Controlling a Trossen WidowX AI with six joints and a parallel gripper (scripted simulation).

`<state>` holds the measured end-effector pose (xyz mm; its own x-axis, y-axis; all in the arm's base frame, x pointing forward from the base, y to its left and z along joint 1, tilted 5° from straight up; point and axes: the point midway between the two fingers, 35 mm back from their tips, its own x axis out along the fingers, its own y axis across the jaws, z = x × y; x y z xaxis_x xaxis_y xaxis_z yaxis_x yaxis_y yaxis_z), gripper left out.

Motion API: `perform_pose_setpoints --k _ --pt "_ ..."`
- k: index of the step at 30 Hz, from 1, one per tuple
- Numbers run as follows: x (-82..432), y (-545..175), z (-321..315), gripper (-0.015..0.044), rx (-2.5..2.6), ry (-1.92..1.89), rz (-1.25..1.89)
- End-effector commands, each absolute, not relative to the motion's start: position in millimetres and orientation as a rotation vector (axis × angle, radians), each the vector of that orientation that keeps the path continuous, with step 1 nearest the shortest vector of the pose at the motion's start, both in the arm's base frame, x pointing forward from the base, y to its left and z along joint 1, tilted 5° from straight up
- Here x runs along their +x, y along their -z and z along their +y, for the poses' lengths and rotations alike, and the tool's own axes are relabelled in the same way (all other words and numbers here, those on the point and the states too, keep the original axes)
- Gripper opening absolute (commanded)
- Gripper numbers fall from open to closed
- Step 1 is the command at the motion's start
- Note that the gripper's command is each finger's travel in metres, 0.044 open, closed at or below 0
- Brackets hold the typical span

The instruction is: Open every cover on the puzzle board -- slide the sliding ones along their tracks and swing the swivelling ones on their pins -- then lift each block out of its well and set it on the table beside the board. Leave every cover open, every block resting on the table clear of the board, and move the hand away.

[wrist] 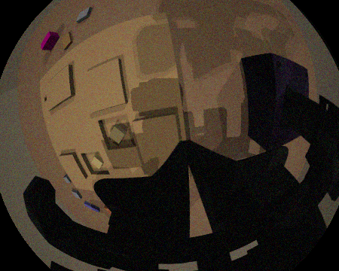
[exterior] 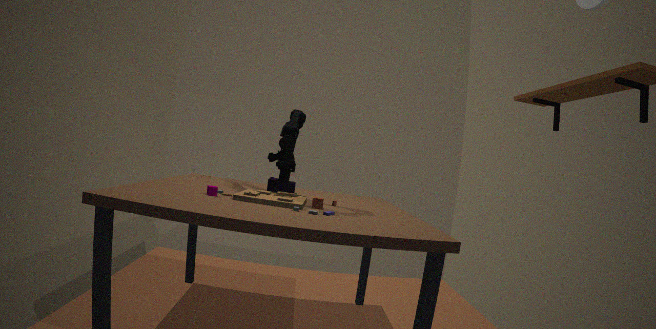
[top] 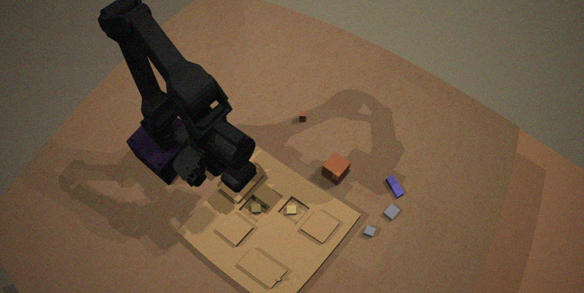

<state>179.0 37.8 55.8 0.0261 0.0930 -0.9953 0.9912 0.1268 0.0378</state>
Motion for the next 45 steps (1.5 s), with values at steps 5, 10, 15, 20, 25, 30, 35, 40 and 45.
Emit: perform_pose_setpoints --k 5,10,15,20,25,30,35,40,45 --pt "175.0 -54.5 37.2 0.0000 1.190 1.054 1.309" --pt "175.0 -54.5 37.2 0.0000 1.190 1.054 1.309" --pt "175.0 -54.5 37.2 0.0000 1.190 1.054 1.309" --pt "175.0 -54.5 37.2 0.0000 1.190 1.054 1.309" --pt "175.0 -54.4 37.2 0.0000 1.190 1.054 1.309" --pt "175.5 -51.2 37.5 0.0000 1.190 1.054 1.309" --pt "176.2 -46.2 38.0 0.0000 1.190 1.054 1.309" --pt "176.8 -41.2 38.4 0.0000 1.190 1.054 1.309" --pt "177.2 -36.2 38.8 0.0000 1.190 1.054 1.309"
